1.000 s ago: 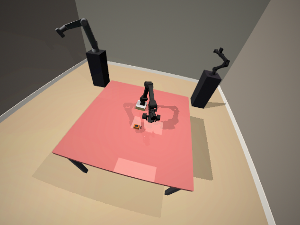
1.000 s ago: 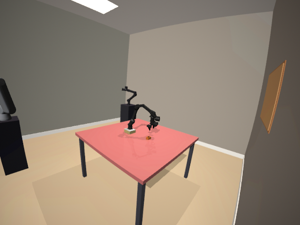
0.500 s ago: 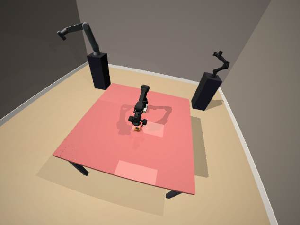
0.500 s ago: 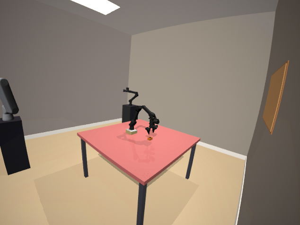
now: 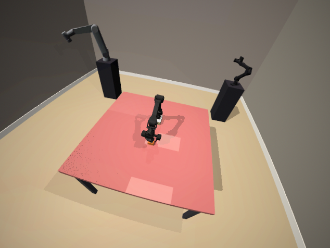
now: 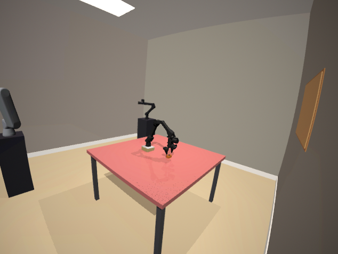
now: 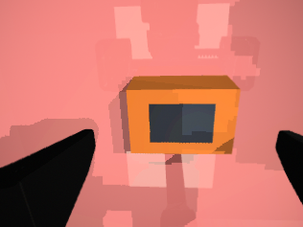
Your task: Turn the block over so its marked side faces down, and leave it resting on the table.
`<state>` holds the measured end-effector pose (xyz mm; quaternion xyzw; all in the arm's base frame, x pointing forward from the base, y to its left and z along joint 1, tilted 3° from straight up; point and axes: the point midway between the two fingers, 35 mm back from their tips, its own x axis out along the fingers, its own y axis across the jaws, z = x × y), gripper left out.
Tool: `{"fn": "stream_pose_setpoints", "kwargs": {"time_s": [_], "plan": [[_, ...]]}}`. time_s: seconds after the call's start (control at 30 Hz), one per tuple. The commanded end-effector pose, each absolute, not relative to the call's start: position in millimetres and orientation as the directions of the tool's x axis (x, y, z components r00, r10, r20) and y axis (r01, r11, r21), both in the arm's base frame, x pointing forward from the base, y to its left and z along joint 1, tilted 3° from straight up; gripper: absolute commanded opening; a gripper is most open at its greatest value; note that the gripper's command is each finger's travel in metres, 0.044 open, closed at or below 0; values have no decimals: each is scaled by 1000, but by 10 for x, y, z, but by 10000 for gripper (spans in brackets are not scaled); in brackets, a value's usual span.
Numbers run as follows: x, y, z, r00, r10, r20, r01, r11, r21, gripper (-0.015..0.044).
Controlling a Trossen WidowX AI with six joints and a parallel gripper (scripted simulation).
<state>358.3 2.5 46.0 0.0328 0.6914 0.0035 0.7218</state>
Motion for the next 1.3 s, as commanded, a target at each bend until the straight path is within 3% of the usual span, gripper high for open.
{"fn": "stream_pose_setpoints", "kwargs": {"time_s": [0.0,0.63,0.83,1.27], "plan": [[3569,24,388,38,47,-998,38,998,48,440],[3577,37,102,38,47,-998,38,998,48,440],[3577,37,102,38,47,-998,38,998,48,282],[3577,37,102,38,47,-998,38,998,48,196]]}}
